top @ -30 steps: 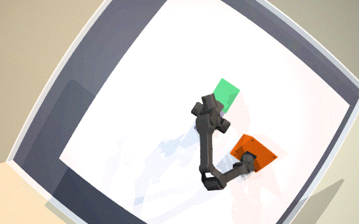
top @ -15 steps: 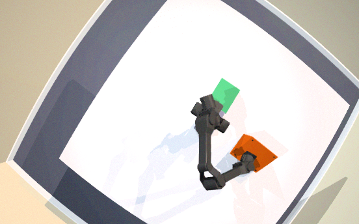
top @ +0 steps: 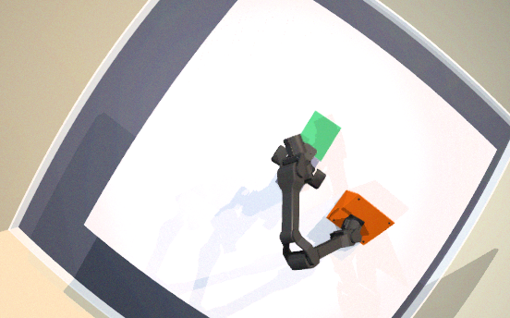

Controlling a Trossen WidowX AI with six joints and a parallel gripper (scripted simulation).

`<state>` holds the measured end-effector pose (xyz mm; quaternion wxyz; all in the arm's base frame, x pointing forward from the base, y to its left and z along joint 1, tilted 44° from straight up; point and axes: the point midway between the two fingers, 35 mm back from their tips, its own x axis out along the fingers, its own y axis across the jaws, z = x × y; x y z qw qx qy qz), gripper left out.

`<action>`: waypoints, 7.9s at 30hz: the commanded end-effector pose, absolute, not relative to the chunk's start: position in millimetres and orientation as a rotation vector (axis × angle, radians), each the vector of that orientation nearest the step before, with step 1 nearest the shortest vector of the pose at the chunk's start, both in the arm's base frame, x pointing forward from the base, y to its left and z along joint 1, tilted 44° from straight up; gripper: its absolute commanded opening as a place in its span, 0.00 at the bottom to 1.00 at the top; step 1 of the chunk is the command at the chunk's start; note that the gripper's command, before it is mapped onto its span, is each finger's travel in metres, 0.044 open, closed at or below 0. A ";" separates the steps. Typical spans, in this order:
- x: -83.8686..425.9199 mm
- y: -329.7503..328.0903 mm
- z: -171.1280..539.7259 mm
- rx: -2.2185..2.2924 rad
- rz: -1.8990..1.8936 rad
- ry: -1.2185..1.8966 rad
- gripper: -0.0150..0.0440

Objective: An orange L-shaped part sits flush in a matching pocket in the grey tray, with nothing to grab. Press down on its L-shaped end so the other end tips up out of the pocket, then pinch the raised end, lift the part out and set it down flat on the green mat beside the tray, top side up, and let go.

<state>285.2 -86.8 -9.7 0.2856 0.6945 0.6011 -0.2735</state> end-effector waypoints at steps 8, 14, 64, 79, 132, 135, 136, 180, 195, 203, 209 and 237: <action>285.3 -87.0 -9.4 1.856 -0.730 1.607 0.27; 285.3 -87.2 -9.2 1.856 -0.730 1.607 0.25; 275.2 -137.6 43.9 1.861 -0.735 1.607 0.25; 273.2 -147.7 47.2 1.861 -0.735 1.607 0.25; 253.3 -255.8 -72.4 1.854 -0.740 1.600 0.25; 254.0 -252.6 -75.9 1.854 -0.740 1.600 0.25; 254.2 -251.5 -77.1 1.854 -0.740 1.600 0.25; 262.8 -207.1 -124.2 1.856 -0.737 1.600 0.25; 262.3 -207.5 -124.1 1.850 -0.737 1.603 0.43; 262.0 -217.0 -115.7 1.850 -0.738 1.602 0.79; 252.8 -263.2 -65.8 1.853 -0.741 1.600 0.93; 252.2 -266.8 -63.3 1.860 -0.746 1.582 0.93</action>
